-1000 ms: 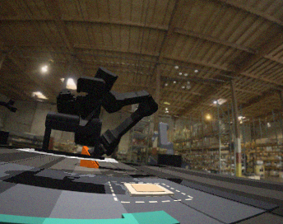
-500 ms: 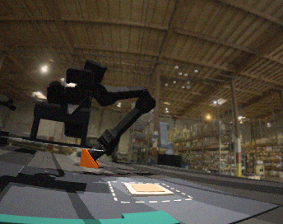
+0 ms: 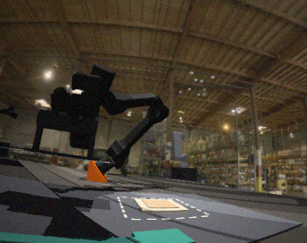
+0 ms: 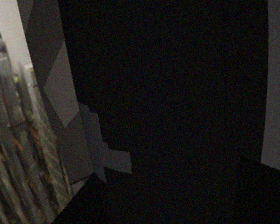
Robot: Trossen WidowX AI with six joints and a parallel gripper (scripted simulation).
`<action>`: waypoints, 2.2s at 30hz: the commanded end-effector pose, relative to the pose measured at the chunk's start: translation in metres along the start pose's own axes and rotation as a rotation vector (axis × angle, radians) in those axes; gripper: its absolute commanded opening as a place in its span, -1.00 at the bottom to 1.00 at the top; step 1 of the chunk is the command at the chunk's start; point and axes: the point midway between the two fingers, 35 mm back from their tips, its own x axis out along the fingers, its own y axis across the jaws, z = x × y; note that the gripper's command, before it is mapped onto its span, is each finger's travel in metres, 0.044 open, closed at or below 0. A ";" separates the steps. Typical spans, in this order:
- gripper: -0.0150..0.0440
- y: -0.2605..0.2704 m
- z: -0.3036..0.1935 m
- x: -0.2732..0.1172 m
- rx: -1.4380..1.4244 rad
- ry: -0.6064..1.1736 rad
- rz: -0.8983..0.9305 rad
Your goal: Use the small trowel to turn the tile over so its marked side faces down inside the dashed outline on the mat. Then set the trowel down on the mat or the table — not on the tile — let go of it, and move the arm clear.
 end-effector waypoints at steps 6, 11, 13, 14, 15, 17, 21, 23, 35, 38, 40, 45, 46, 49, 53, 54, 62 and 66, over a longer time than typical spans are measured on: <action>-0.49 0.004 0.000 -0.001 -0.015 0.002 0.007; -0.49 0.004 0.000 -0.001 -0.015 0.002 0.007; -0.49 0.004 0.000 -0.001 -0.015 0.002 0.007; -0.49 0.004 0.000 -0.001 -0.015 0.002 0.007; -0.49 0.003 0.000 -0.001 -0.012 0.001 0.006; -0.49 0.000 0.000 0.000 0.000 0.000 0.000; -0.49 0.000 0.000 0.000 0.001 0.000 -0.001; -0.49 0.001 0.003 0.002 0.020 -0.011 -0.005; -0.49 0.014 0.047 0.028 0.348 -0.233 -0.070; -0.49 0.015 0.057 0.033 0.428 -0.295 -0.083; -0.49 0.016 0.065 0.037 0.479 -0.337 -0.090; -0.49 0.015 0.081 0.045 0.595 -0.449 -0.108; -0.49 0.015 0.084 0.047 0.617 -0.472 -0.111; -0.49 0.013 0.093 0.051 0.680 -0.542 -0.118; -0.49 0.011 0.105 0.055 0.764 -0.638 -0.122; -0.49 0.011 0.108 0.056 0.784 -0.662 -0.122; -0.49 0.005 0.128 0.059 0.935 -0.863 -0.109; -0.49 0.002 0.137 0.058 0.999 -0.966 -0.092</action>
